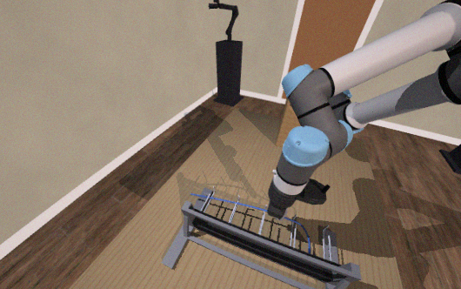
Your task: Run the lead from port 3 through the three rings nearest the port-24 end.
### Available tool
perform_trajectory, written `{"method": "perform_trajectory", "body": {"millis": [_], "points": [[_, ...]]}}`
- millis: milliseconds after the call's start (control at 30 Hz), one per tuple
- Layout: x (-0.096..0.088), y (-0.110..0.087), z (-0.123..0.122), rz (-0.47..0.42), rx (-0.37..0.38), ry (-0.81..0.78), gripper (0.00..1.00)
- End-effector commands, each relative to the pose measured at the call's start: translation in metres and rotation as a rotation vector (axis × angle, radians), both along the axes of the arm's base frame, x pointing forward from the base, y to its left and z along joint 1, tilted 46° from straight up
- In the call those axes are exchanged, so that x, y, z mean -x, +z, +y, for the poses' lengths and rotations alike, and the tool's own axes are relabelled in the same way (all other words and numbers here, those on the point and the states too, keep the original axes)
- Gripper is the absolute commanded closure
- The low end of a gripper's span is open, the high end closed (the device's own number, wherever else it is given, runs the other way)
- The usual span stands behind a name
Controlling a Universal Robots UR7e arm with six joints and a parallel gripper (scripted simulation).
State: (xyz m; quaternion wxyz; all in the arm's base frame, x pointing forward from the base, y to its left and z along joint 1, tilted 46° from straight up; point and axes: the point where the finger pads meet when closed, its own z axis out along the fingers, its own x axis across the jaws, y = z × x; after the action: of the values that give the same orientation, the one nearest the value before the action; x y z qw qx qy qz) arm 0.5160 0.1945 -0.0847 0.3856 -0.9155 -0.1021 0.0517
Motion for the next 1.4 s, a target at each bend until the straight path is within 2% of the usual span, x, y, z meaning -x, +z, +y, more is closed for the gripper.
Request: {"method": "perform_trajectory", "body": {"millis": [0, 1367], "points": [[0.0003, -0.0035, 0.0036, -0.002, 0.000, -0.001, 1.00], [0.0023, -0.0126, 0.0128, -0.002, 0.000, -0.001, 1.00]]}}
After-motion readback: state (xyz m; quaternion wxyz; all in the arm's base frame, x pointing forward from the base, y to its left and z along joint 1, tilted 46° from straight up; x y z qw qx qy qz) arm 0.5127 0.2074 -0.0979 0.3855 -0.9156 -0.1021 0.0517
